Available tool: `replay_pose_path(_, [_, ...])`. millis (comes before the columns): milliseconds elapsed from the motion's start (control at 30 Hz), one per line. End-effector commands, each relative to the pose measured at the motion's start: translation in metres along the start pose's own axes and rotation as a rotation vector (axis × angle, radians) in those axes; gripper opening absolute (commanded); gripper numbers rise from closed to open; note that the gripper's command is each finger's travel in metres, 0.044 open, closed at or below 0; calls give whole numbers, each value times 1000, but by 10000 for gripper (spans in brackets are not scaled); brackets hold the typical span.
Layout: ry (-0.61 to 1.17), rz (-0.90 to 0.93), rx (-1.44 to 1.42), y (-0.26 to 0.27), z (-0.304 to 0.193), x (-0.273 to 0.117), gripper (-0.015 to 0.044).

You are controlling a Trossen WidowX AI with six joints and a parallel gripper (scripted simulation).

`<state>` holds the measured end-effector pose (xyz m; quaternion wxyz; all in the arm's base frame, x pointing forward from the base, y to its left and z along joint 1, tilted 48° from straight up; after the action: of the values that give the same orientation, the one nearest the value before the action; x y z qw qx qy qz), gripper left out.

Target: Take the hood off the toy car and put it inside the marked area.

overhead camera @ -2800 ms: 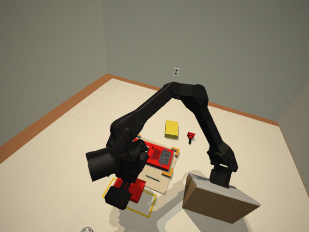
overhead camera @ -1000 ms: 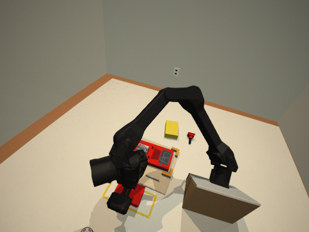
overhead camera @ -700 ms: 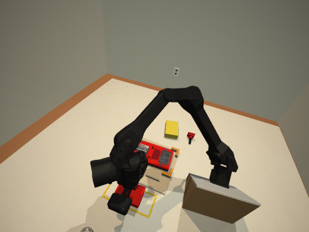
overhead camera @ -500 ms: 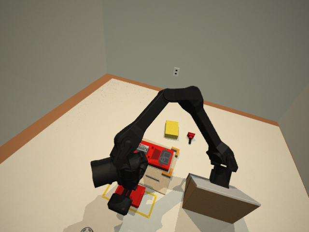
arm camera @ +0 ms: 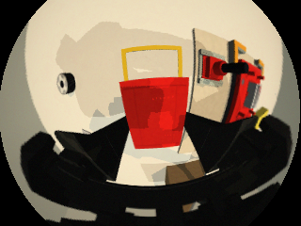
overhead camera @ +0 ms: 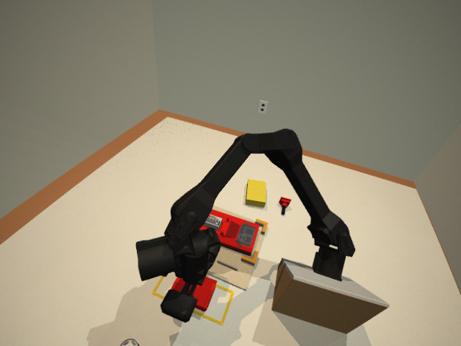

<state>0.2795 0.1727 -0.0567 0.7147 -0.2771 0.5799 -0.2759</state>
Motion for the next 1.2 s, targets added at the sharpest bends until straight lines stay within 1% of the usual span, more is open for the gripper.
replay_pose_path(0, [-3,-3,-5,0,0,3,0])
replay_pose_path(633, [-3,-3,-5,0,0,12,0])
replay_pose_path(1167, [0,-1,0,0,0,10,420])
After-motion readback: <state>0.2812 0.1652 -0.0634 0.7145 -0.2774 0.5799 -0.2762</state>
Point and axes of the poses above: the point midway between the two fingers, 35 mm back from their tips, its own x axis out along the fingers, its own y axis across the jaws, z = x × y, the point moved 6 cm from there along -x, back along the fingers, and after that the axes turned 10 degrees about x, right-handed, at the moved point
